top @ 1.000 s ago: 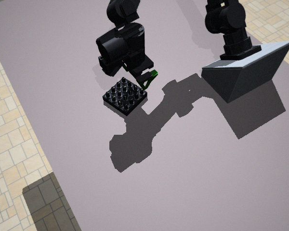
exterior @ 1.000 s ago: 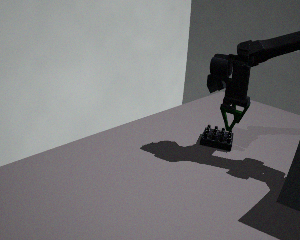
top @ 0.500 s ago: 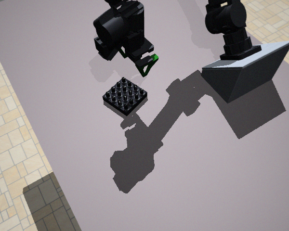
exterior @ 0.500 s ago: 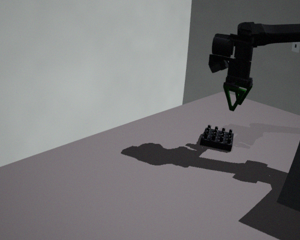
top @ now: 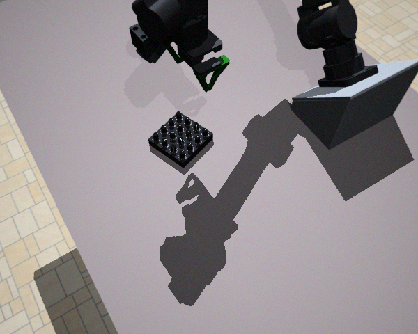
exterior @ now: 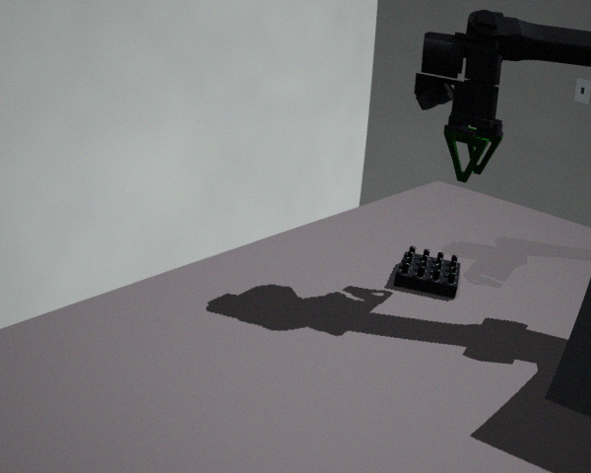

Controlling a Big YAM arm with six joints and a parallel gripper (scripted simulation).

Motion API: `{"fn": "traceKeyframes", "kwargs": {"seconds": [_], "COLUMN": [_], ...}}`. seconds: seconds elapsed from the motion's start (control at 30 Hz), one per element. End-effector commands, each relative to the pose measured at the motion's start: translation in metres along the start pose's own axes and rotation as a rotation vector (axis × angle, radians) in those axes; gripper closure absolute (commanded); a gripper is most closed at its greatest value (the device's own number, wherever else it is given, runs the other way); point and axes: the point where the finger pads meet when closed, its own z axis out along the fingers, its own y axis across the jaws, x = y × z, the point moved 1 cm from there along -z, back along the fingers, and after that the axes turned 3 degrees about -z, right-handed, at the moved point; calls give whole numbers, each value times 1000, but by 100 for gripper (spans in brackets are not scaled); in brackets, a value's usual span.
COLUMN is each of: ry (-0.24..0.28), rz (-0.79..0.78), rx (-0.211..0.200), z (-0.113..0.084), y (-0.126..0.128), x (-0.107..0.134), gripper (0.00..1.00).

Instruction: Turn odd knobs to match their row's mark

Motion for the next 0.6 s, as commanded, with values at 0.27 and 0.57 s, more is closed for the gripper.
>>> {"fn": "traceKeyframes", "kwargs": {"seconds": [0.27,0.57], "ry": [-15,-15], "rz": [29,26], "rx": [-3,-3], "z": [-11,-11], "y": [-3,-3], "x": [-3,-3], "gripper": [0,0]}}
